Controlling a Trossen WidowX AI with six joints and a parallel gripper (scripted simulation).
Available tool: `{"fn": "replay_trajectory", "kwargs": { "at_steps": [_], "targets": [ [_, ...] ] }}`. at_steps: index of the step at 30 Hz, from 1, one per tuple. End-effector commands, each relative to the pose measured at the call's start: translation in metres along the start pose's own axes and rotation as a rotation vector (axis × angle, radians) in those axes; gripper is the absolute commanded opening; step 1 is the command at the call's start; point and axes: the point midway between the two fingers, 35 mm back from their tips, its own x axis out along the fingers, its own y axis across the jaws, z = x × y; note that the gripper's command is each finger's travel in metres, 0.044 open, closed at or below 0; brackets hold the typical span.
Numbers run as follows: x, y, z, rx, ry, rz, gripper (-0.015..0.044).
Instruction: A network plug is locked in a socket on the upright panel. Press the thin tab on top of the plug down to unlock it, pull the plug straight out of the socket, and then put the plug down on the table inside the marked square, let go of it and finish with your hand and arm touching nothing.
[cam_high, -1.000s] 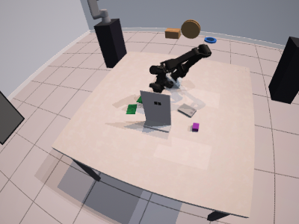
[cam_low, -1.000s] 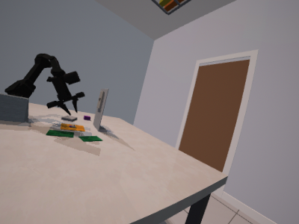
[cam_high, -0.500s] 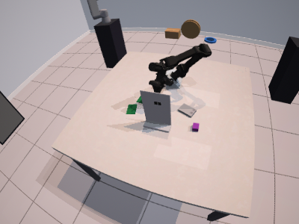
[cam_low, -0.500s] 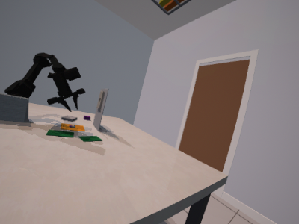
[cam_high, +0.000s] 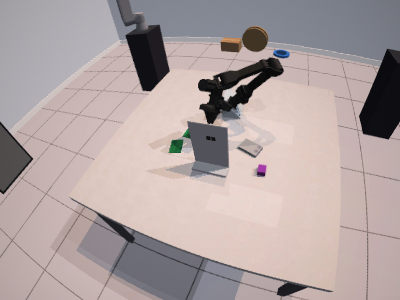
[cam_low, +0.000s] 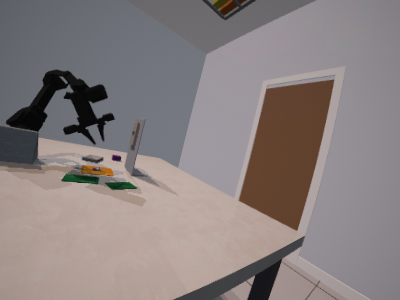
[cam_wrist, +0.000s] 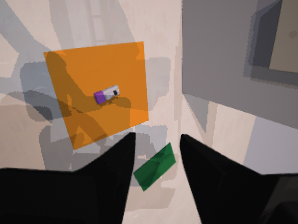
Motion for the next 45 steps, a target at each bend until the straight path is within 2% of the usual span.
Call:
{"fn": "replay_trajectory", "kwargs": {
  "at_steps": [1, 40, 45],
  "targets": [
    [0.0, 0.0, 0.0, 0.0, 0.0, 0.0, 0.0156],
    [-0.089, -0.062, 0.001, -0.009, -0.003, -0.007, 0.0156],
    [-0.089, -0.062, 0.001, -0.009, -0.003, -0.007, 0.0287]
  ]
}}
